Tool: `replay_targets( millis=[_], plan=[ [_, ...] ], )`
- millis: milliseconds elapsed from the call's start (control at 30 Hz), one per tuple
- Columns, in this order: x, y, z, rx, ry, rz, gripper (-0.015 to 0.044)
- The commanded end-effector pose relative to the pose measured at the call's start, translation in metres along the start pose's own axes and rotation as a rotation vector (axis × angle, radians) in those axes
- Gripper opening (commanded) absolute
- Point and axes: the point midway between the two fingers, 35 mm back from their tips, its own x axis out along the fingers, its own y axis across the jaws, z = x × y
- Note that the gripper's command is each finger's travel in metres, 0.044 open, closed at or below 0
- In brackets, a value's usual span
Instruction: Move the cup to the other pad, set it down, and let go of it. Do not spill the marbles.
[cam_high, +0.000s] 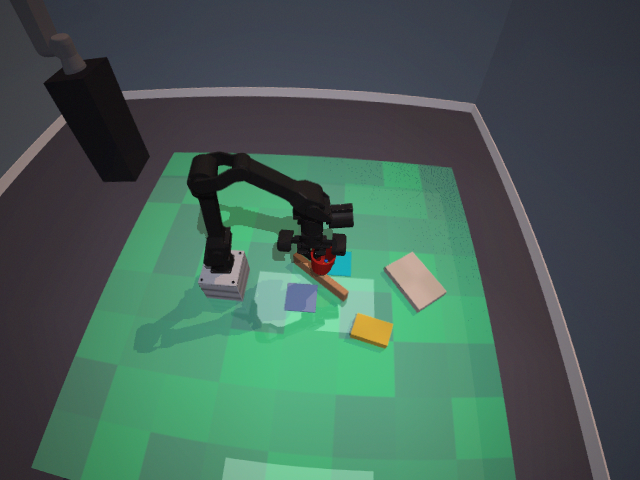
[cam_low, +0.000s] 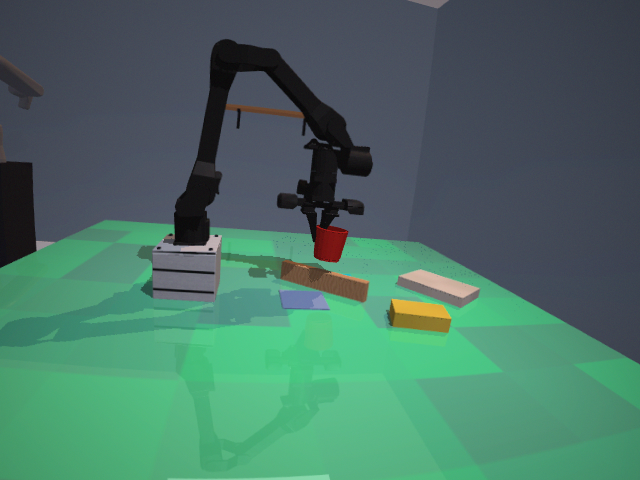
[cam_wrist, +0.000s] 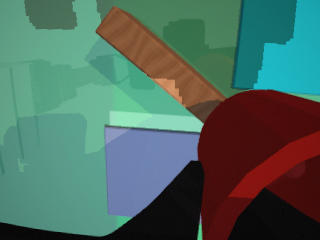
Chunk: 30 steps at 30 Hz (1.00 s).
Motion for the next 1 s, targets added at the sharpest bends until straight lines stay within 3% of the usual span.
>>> replay_targets(
  millis=[0,967],
  plan=[
    [-0.001,-0.007,0.010,0.003,-0.006,0.000,0.0000],
    [-0.004,-0.042,0.059,0.002,-0.010,-0.002,0.0000]
  ],
)
